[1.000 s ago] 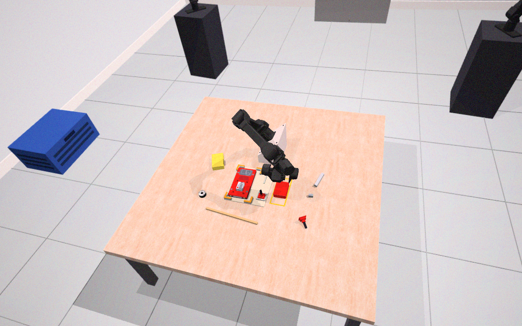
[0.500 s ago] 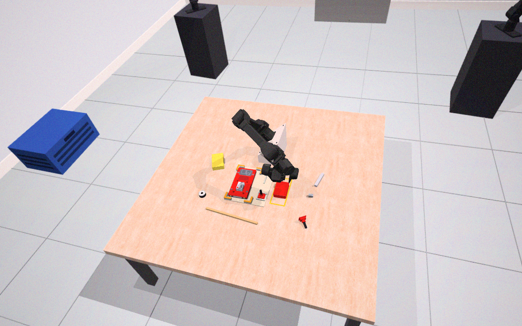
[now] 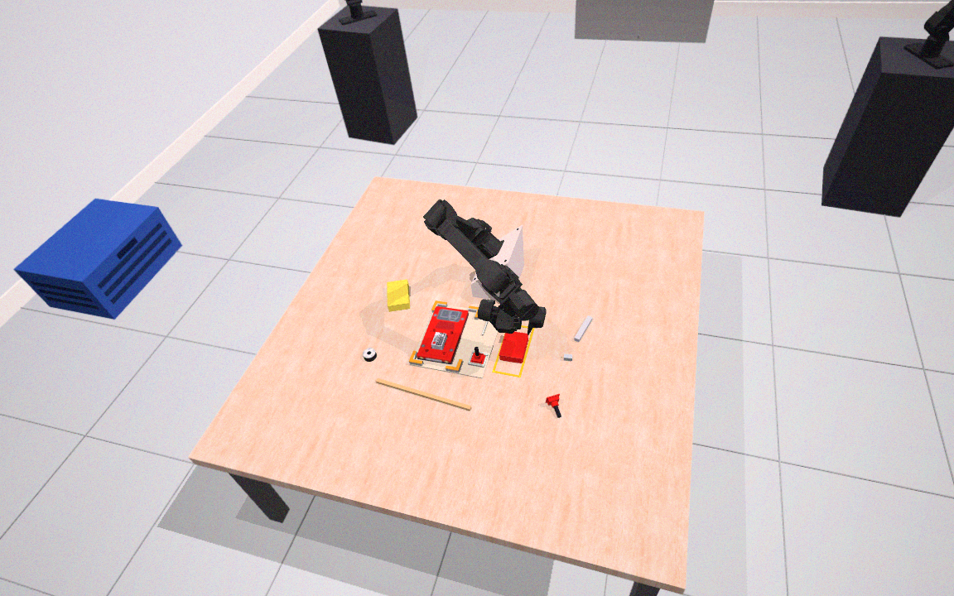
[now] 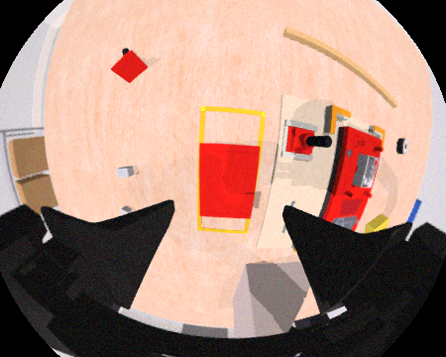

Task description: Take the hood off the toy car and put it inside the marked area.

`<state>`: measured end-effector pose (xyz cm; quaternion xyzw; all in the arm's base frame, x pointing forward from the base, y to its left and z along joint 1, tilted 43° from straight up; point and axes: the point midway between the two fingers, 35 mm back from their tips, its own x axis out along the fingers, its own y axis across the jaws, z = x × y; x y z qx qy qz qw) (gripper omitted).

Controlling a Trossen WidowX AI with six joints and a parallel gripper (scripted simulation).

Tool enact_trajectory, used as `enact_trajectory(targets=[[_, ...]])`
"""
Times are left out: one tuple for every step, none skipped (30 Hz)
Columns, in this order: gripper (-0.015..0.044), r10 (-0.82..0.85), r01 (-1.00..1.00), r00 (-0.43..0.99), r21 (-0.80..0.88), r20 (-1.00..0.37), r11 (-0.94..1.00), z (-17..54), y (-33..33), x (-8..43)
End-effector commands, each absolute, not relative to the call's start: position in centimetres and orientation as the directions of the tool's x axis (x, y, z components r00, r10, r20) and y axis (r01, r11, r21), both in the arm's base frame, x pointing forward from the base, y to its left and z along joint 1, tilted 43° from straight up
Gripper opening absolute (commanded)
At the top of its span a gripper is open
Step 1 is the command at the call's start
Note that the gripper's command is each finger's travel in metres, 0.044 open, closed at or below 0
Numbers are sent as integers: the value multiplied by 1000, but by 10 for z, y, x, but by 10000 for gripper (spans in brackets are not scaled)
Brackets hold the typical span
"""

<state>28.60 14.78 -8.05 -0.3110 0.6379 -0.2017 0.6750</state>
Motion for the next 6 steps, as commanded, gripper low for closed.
enact_trajectory(targets=[[440, -668, -121, 103, -676, -737, 727, -80, 148, 286], [440, -668, -121, 103, -676, -737, 727, -80, 148, 286], [440, -668, -121, 103, -676, -737, 727, -80, 148, 286], [440, -668, -121, 103, -676, -737, 727, -80, 148, 286], [440, -668, -121, 103, -676, -737, 727, -80, 148, 286], [440, -668, -121, 103, -676, -737, 727, -80, 148, 286]])
